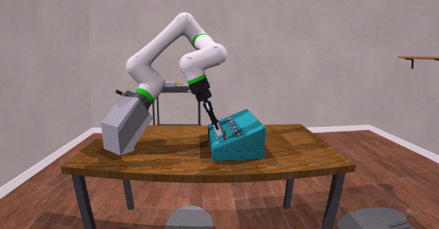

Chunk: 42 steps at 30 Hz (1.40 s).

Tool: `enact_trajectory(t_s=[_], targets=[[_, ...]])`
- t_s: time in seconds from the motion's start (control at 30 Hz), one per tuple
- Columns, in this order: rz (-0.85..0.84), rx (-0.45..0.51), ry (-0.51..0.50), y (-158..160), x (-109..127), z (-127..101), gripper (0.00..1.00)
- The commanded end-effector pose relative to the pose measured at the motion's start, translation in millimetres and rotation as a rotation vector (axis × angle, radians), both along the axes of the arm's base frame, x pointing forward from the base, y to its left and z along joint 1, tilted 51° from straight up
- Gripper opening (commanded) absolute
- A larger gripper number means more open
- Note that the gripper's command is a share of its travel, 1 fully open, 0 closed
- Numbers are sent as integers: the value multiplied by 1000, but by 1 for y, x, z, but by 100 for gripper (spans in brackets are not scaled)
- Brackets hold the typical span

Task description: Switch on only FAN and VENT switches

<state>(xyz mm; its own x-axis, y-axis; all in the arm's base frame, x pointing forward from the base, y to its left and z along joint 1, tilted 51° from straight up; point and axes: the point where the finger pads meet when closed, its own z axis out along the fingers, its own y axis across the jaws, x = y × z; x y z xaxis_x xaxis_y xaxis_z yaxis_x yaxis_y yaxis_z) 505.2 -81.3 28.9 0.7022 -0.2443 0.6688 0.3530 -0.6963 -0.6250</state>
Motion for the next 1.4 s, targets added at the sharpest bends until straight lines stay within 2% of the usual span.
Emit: enact_trajectory(t_s=[0.0, 0.93, 1.37], targets=[[0, 0, 0, 0, 0, 0, 0], [0, 0, 0, 1, -10, -7, 0], [0, 0, 0, -32, -40, 13, 0]])
